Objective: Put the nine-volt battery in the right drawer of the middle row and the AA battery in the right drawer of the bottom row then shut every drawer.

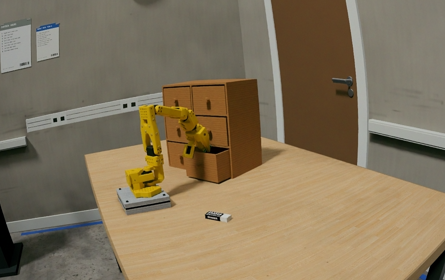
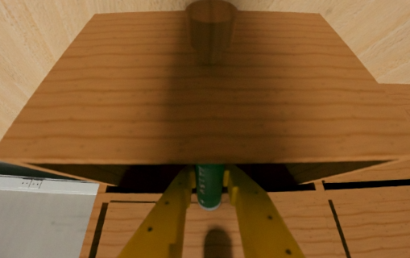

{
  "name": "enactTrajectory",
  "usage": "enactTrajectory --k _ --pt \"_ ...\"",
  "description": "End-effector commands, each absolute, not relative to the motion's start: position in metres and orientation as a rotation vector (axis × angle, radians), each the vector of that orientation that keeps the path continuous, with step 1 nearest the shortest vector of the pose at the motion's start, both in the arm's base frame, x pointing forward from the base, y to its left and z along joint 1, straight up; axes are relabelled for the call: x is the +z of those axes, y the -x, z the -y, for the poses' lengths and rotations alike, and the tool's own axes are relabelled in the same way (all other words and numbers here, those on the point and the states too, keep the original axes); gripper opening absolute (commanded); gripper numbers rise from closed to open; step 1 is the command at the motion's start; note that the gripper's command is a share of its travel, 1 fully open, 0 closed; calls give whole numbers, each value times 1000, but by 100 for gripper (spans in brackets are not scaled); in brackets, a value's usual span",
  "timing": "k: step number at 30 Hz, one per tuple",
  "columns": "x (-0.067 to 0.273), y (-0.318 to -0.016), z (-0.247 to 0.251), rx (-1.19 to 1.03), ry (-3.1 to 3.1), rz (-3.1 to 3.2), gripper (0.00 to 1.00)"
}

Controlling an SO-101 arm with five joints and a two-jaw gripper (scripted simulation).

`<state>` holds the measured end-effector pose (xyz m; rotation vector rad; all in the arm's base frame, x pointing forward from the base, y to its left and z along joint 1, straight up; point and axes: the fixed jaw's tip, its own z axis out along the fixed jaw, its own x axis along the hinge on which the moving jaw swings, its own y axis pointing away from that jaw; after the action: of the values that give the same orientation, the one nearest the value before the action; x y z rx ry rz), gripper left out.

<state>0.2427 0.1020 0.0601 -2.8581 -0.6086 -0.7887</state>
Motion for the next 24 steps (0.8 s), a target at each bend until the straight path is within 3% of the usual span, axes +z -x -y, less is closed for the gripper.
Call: enactTrajectory --k 1,14,24 --pt "55 -240 -101 -769 2864 621 0" --pt "55 -240 -101 -769 2864 621 0" --pt "55 -240 -101 -769 2864 621 6"
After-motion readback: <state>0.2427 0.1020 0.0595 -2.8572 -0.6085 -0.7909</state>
